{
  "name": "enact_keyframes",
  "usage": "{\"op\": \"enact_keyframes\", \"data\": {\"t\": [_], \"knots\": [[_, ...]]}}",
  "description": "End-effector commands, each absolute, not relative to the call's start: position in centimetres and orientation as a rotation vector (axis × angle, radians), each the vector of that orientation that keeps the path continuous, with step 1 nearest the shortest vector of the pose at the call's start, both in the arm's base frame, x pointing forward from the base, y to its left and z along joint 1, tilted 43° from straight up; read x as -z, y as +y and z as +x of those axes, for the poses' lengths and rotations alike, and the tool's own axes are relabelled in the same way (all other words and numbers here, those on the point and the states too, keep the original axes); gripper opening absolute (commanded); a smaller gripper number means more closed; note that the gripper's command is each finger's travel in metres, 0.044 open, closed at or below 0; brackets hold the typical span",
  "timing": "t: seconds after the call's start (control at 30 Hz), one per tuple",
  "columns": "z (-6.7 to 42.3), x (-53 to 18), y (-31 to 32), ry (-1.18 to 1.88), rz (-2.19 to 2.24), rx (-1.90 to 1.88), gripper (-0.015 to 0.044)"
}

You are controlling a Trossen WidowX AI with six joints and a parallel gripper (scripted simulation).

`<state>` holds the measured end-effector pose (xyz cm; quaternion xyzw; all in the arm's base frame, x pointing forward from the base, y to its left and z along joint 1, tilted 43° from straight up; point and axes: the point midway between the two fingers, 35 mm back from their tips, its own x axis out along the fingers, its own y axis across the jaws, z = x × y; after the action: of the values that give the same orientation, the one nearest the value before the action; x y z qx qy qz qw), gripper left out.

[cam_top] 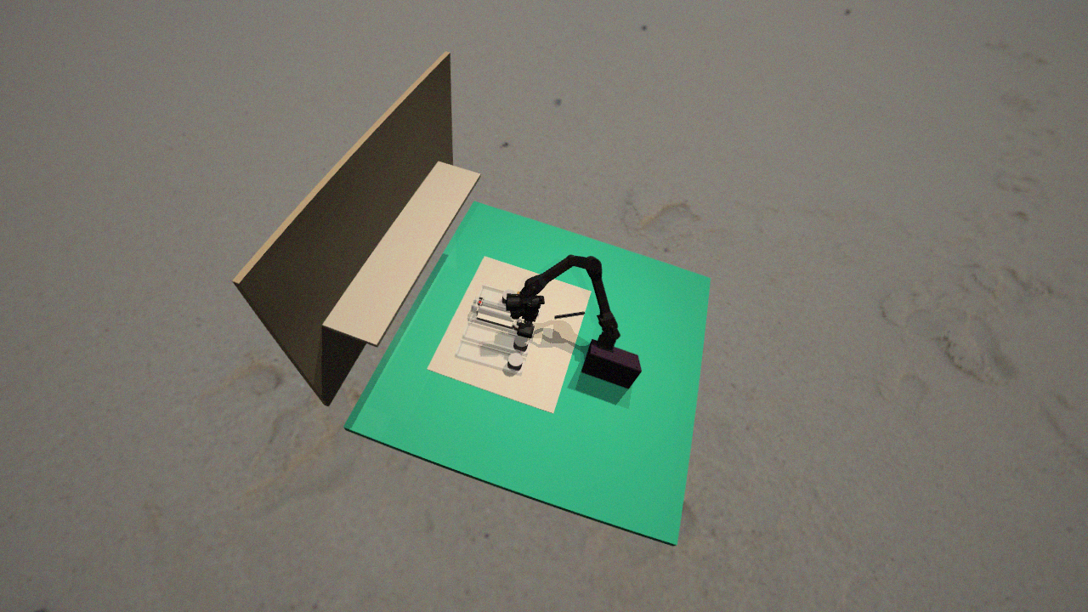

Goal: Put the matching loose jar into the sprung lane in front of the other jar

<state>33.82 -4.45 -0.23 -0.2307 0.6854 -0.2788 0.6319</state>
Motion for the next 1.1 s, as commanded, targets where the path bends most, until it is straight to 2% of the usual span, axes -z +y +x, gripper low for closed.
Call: {"op": "enact_keyframes", "data": {"t": [0.0, 1.07], "knots": [[34.07, 0.25, -4.74, 1.555, -0.534, 0.644, 0.0000], [33.73, 0.74, -5.04, 1.555, -0.534, 0.645, 0.0000]]}}
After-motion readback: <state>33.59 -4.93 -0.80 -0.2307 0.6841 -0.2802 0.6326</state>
